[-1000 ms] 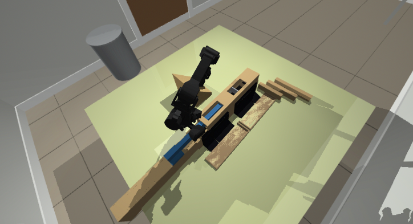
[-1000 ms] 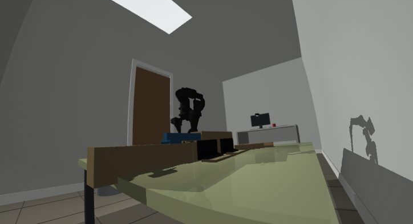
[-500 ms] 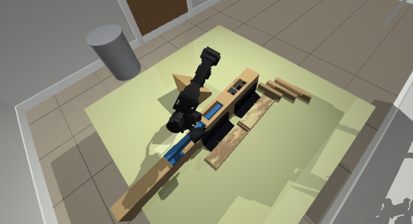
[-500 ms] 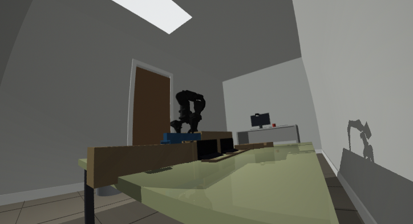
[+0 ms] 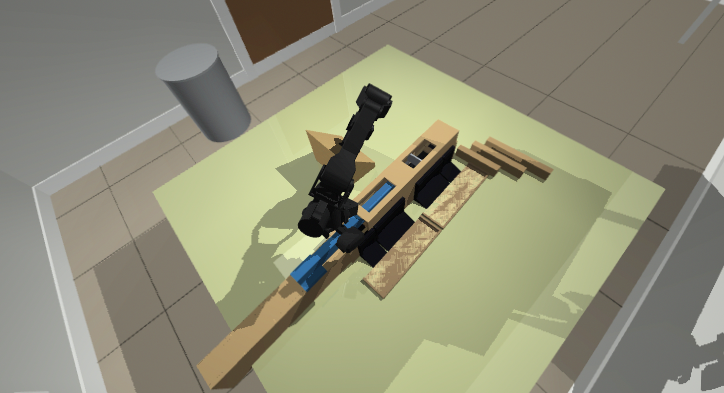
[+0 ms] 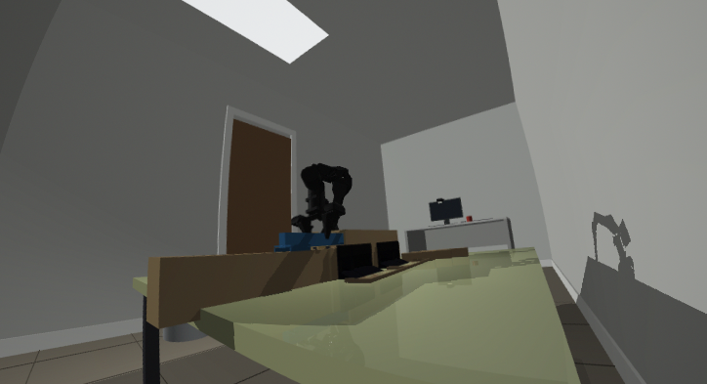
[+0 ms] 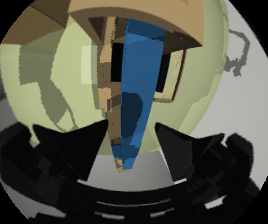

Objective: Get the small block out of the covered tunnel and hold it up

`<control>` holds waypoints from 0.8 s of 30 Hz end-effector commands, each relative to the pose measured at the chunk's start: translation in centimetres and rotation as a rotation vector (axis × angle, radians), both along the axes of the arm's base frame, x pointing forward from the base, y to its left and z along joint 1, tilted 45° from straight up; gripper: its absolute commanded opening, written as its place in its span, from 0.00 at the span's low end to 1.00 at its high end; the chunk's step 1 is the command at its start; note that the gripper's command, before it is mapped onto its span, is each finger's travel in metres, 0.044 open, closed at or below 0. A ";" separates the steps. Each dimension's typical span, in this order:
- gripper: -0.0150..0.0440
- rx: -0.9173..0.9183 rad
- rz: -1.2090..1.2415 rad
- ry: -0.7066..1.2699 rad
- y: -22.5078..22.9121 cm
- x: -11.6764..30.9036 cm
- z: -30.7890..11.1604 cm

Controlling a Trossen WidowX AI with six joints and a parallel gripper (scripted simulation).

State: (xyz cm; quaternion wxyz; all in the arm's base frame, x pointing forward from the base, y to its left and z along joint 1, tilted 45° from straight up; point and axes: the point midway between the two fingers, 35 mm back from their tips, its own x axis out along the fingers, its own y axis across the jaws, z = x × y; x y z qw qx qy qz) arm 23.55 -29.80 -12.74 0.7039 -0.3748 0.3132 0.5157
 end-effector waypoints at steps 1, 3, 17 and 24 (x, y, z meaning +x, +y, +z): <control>0.69 0.001 0.001 0.001 0.0 0.0 0.0; 0.60 0.001 0.001 0.001 0.0 0.0 0.0; 0.25 0.002 0.000 0.001 0.5 0.1 0.5; 0.25 0.005 -0.001 0.001 2.3 0.2 1.8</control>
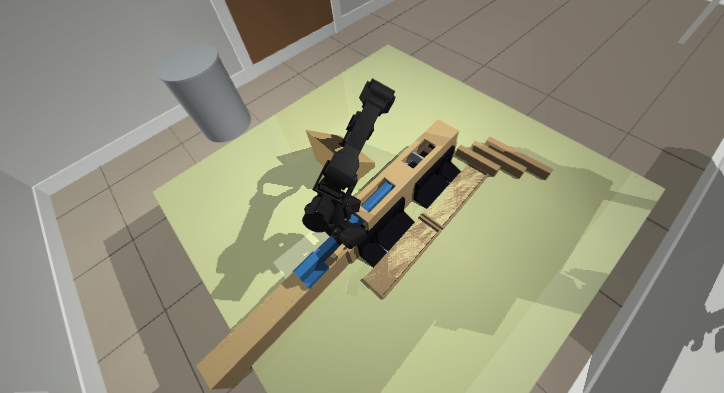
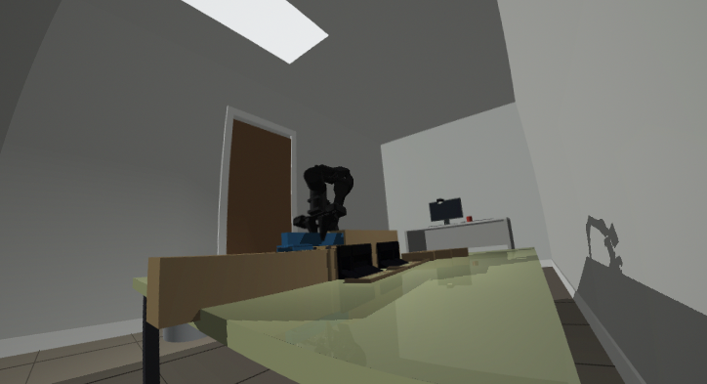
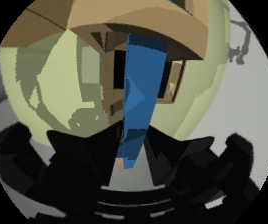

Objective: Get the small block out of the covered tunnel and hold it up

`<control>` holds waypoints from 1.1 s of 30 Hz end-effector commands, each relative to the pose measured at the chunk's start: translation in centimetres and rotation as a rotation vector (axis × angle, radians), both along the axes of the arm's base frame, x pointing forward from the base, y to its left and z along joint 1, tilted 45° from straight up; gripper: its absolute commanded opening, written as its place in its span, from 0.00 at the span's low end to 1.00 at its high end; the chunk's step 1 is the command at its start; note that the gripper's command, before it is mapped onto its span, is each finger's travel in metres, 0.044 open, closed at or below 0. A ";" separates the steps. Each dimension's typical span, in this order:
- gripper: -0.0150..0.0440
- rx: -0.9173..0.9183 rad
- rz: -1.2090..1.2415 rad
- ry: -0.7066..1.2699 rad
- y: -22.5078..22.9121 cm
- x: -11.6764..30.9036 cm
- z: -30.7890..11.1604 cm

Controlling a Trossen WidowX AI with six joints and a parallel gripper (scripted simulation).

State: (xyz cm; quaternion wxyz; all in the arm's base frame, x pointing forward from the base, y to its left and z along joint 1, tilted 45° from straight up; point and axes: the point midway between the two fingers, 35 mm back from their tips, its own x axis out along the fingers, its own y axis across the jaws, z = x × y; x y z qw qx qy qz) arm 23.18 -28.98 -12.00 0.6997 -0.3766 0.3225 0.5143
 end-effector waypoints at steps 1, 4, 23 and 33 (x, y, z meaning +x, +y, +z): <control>0.25 0.022 0.002 -0.012 1.7 0.6 1.3; 0.25 0.024 0.001 -0.012 2.5 0.6 1.8; 0.65 0.000 -0.002 -0.002 2.6 0.1 2.8; 1.00 0.013 -0.001 -0.007 0.7 0.0 4.2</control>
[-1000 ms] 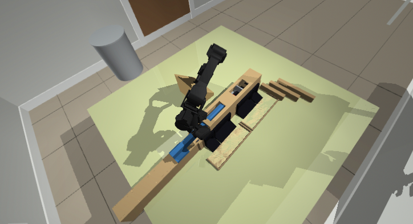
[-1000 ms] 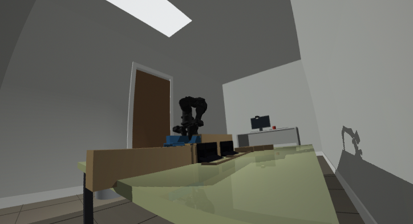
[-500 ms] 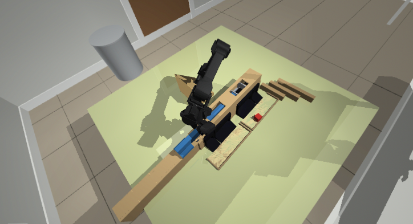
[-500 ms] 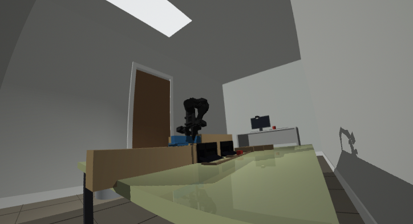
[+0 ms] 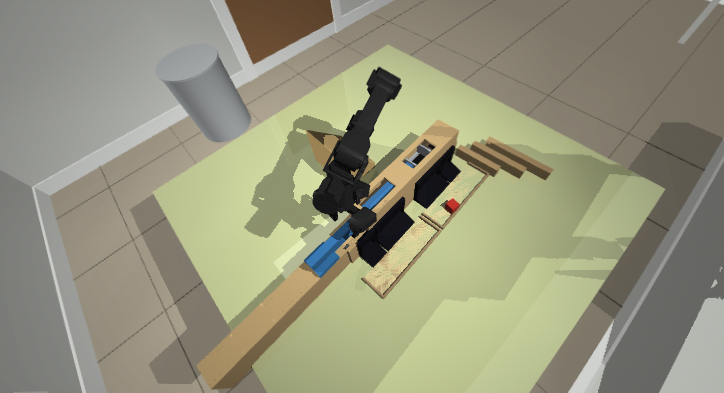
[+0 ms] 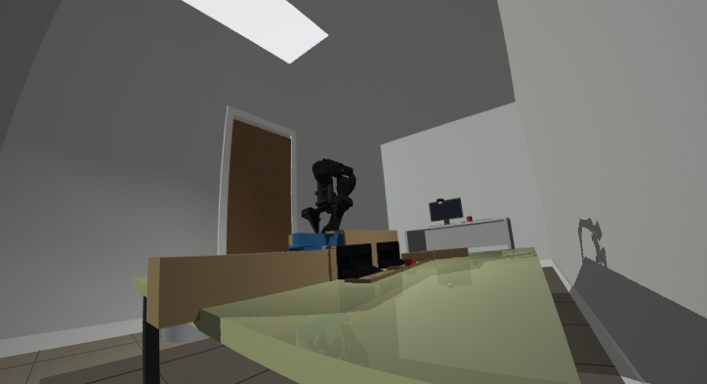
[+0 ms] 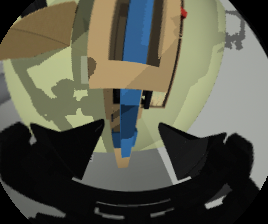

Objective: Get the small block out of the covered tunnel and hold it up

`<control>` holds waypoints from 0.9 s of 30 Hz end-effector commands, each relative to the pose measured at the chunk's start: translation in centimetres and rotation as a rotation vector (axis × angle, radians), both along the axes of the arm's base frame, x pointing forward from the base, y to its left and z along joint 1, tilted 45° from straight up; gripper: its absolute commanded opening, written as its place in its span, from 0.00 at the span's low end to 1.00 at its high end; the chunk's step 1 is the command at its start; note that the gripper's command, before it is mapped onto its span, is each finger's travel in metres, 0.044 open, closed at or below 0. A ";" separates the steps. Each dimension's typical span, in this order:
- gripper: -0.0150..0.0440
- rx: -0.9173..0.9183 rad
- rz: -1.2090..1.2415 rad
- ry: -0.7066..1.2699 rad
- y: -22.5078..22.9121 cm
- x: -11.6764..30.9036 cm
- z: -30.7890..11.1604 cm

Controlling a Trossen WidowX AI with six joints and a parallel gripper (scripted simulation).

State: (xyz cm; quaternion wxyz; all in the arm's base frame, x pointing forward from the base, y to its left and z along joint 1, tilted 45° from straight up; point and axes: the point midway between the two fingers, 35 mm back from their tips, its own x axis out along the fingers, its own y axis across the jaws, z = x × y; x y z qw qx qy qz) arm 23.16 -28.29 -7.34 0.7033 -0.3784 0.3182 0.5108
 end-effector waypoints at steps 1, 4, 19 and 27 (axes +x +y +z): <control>1.00 0.011 0.003 0.005 -0.6 0.1 -0.8; 1.00 0.017 0.004 0.003 -2.8 0.1 -2.3; 1.00 0.020 0.005 0.001 -2.9 0.1 -3.8; 1.00 0.020 0.005 0.001 -2.1 0.3 -4.8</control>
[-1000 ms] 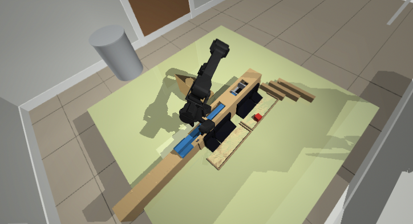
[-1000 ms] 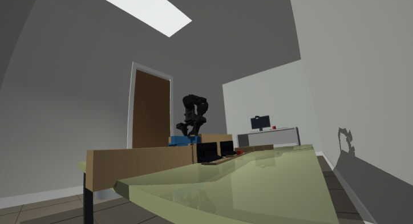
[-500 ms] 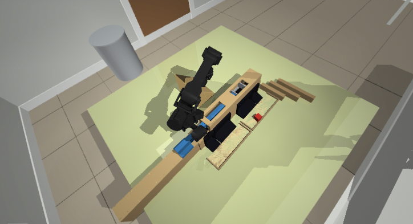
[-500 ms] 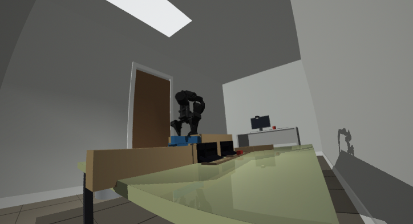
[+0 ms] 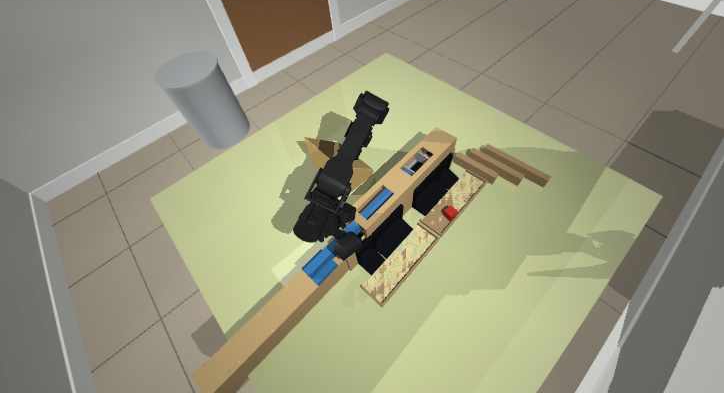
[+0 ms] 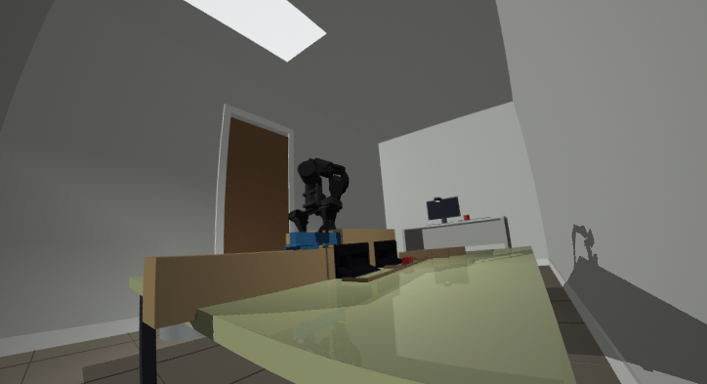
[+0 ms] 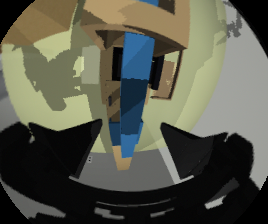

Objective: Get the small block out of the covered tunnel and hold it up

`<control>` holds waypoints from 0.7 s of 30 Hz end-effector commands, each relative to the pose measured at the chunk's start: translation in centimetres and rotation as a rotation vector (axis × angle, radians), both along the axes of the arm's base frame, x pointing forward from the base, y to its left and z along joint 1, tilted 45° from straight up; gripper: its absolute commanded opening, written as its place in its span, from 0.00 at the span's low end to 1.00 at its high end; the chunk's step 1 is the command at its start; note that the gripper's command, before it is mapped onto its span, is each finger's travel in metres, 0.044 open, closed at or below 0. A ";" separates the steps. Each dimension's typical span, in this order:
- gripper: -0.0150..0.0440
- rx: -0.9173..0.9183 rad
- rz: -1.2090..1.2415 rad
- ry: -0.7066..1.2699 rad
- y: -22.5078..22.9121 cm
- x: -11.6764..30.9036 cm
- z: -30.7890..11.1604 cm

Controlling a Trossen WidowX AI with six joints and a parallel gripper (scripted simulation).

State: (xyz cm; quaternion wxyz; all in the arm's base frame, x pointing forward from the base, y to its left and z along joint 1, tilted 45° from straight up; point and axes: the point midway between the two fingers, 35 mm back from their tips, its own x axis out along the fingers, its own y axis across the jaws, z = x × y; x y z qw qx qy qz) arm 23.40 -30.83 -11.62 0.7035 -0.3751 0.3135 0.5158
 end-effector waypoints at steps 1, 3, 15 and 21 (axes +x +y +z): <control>1.00 0.007 -0.004 0.000 0.6 0.1 -0.6; 1.00 0.007 -0.004 0.000 0.8 0.1 -0.8; 0.73 0.002 0.000 0.000 1.0 0.1 -1.1; 0.47 0.002 0.000 0.000 1.0 0.1 -1.1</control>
